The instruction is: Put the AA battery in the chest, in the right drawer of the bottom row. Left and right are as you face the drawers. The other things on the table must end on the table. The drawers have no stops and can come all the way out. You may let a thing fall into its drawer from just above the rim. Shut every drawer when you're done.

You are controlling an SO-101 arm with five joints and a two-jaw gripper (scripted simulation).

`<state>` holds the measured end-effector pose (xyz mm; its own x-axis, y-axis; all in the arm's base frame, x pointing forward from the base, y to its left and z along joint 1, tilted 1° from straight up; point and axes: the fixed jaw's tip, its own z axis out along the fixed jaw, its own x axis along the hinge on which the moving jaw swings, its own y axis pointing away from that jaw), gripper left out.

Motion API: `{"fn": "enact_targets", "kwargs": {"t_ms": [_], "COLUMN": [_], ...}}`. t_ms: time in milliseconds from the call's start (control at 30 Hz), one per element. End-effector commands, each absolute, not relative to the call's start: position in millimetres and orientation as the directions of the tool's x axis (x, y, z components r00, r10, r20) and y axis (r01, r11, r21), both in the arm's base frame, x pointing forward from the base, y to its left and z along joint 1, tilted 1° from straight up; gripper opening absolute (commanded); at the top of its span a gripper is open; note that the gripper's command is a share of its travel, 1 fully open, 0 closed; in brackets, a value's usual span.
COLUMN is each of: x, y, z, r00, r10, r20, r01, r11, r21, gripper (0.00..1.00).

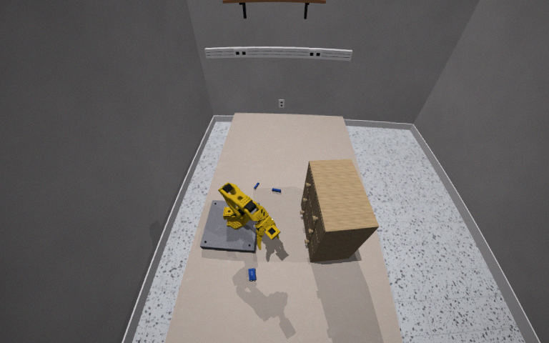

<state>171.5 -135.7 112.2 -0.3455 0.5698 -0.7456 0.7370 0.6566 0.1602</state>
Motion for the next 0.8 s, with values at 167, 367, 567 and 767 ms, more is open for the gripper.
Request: {"fn": "enact_targets", "kwargs": {"t_ms": [167,367,567,767], "x": [176,170,156,149], "y": [-91,-56,-24,-13], "z": [110,104,98,96], "r00": [-0.555,-0.713,-0.829,-0.861], "r10": [0.468,0.331,0.154,0.077], "r20": [-0.688,-0.618,-0.538,-0.504], "r01": [0.572,0.394,0.188,0.101], "r11": [0.815,0.918,0.982,0.995], "r21": [0.093,0.037,-0.008,-0.022], "gripper": [0.5,0.5,0.5,0.5]}}
